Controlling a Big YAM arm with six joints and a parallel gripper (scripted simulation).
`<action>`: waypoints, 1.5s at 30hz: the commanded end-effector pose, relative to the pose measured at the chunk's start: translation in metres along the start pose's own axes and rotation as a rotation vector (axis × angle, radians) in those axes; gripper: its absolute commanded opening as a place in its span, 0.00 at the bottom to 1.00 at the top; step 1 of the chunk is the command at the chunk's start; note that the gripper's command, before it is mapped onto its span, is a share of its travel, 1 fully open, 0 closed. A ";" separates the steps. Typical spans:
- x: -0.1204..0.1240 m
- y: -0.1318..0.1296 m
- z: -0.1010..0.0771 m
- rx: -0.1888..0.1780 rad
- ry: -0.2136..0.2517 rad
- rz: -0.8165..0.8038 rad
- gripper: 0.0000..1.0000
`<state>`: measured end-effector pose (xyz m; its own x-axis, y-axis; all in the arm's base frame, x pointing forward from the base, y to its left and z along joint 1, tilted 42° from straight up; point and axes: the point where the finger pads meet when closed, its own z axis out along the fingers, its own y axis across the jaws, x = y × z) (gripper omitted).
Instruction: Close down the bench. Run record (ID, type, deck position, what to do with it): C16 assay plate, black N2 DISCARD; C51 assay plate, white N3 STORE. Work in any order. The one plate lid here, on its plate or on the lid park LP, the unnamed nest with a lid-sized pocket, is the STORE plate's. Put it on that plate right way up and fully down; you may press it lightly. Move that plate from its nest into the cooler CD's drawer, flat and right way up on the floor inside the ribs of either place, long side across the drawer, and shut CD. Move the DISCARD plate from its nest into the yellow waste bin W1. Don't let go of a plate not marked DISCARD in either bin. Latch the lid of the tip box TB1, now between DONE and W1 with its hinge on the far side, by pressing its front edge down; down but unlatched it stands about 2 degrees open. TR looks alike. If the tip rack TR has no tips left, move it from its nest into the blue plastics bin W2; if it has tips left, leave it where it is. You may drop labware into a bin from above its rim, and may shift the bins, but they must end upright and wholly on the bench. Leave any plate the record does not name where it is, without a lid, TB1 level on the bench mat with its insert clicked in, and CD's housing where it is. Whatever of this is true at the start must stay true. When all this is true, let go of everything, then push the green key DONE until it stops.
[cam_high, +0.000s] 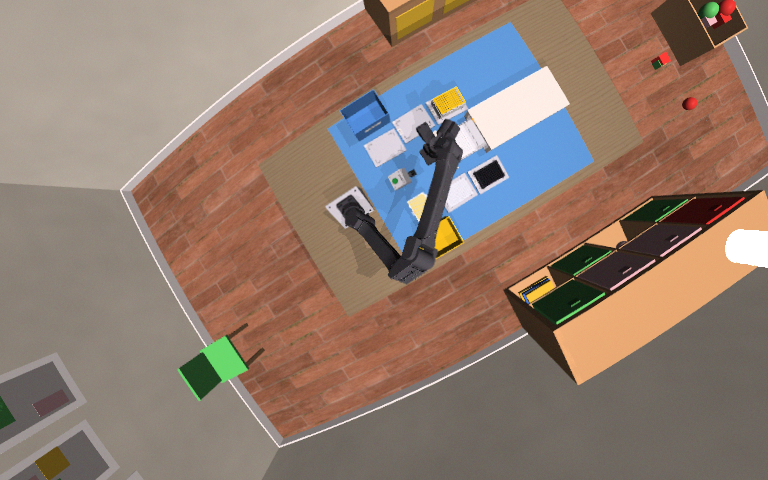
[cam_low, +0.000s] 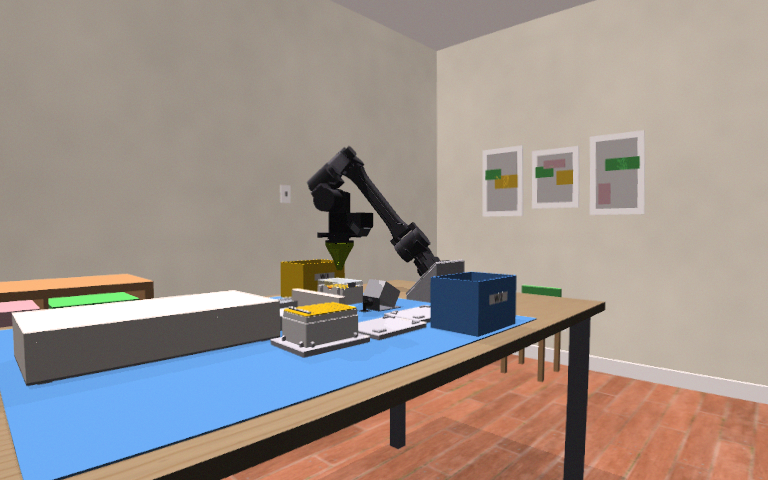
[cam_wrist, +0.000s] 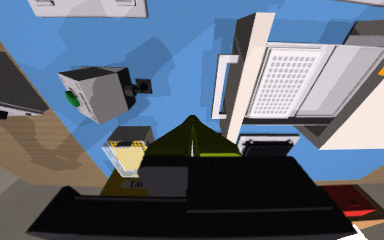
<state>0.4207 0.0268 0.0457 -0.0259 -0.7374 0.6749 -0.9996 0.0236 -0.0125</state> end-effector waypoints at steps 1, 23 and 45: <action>-0.004 -0.002 0.002 0.005 -0.007 0.018 0.00; -0.001 -0.002 0.024 -0.003 -0.002 0.004 0.00; 0.000 -0.001 0.051 -0.004 -0.002 0.003 0.00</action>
<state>0.4212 -0.0014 0.0166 -0.0386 -0.7387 0.6729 -0.9992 0.0327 -0.0214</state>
